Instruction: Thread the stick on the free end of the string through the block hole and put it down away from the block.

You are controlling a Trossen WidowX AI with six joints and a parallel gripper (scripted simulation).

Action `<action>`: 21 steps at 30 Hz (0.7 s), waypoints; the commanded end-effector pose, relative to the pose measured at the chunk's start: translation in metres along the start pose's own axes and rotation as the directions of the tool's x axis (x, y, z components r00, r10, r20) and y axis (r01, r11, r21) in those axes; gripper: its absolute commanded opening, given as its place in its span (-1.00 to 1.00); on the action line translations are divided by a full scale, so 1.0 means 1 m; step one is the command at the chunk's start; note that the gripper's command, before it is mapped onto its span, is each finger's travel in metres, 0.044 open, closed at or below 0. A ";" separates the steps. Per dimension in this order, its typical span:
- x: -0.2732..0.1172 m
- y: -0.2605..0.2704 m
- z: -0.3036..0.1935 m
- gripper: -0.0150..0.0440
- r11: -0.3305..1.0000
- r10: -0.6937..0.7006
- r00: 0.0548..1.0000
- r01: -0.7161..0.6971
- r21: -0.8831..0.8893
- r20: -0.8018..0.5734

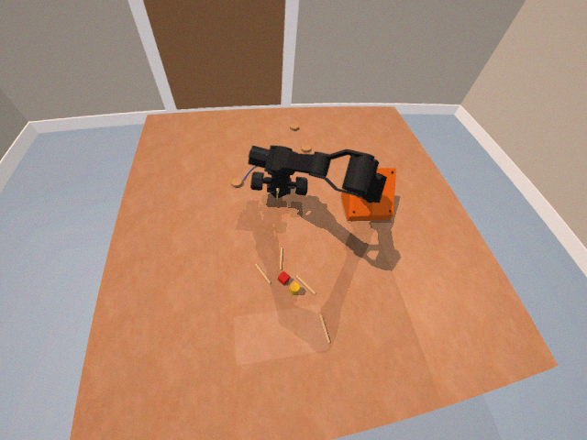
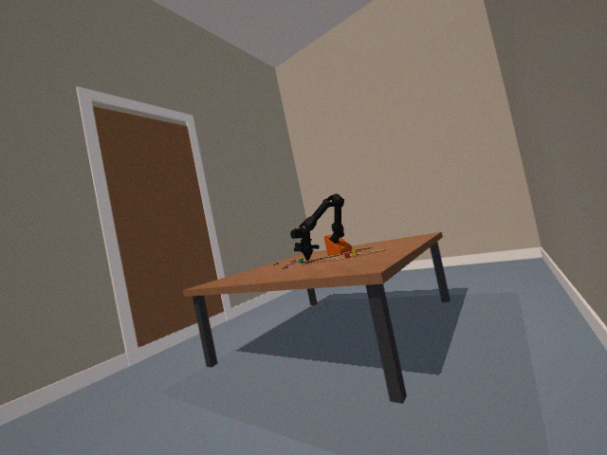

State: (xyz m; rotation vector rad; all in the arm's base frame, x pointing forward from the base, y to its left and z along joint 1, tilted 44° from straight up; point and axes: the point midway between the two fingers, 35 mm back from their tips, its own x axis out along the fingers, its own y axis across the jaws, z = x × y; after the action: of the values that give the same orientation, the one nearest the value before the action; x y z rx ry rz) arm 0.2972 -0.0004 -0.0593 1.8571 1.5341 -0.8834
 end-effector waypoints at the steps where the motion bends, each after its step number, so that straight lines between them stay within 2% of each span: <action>1: 0.001 -0.004 -0.006 -0.49 1.000 -0.002 1.000 0.002 0.001 -0.006; 21: -0.001 -0.003 -0.032 -0.49 1.000 0.023 1.000 -0.023 0.012 -0.007</action>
State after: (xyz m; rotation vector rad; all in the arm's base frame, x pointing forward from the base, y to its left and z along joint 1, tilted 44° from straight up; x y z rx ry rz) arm 0.3010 0.0189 -0.0406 1.8786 1.5060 -0.8737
